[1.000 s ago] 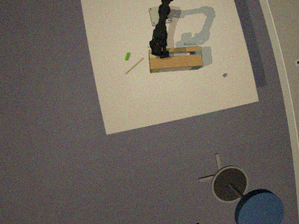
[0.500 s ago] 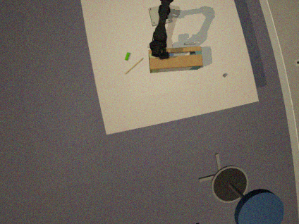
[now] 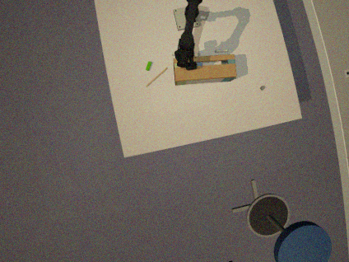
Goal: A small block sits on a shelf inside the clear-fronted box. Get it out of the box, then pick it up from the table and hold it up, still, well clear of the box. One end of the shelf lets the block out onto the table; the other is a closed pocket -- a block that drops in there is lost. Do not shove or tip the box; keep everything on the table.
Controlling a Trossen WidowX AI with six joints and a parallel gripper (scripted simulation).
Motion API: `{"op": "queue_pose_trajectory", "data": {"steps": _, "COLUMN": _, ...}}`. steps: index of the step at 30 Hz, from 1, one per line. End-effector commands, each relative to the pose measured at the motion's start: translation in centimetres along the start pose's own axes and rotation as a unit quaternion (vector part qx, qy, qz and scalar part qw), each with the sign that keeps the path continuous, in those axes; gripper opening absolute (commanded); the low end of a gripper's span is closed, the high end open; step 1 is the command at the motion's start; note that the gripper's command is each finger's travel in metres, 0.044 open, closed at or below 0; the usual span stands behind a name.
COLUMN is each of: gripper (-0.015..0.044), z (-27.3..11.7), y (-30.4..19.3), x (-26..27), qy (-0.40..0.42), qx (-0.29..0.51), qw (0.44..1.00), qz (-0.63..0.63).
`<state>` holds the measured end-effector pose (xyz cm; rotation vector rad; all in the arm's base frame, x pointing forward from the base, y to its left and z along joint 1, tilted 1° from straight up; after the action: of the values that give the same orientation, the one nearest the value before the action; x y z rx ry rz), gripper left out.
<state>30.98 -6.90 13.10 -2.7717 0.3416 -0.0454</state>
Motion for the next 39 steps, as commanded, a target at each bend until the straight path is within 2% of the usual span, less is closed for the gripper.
{"op": "queue_pose_trajectory", "data": {"steps": 1, "gripper": 0.04, "z": 0.7, "y": 0.1, "x": -0.1, "qy": 0.0, "qx": 0.002, "qw": 1.0, "qz": 0.001}}
{"op": "queue_pose_trajectory", "data": {"steps": 39, "gripper": 0.04, "z": 3.1, "y": -7.6, "x": -1.2, "qy": -0.001, "qx": 0.004, "qw": 1.0, "qz": 0.0}}
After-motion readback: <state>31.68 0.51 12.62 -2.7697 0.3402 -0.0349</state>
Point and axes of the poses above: the point midway between the two fingers, 35 mm back from their tips, its own z axis out along the fingers, its own x axis across the jaws, y = z × x, the point moved 2 cm from there along -z, back along the fingers, and after that the axes turned 9 degrees about z, right-handed, at the moved point
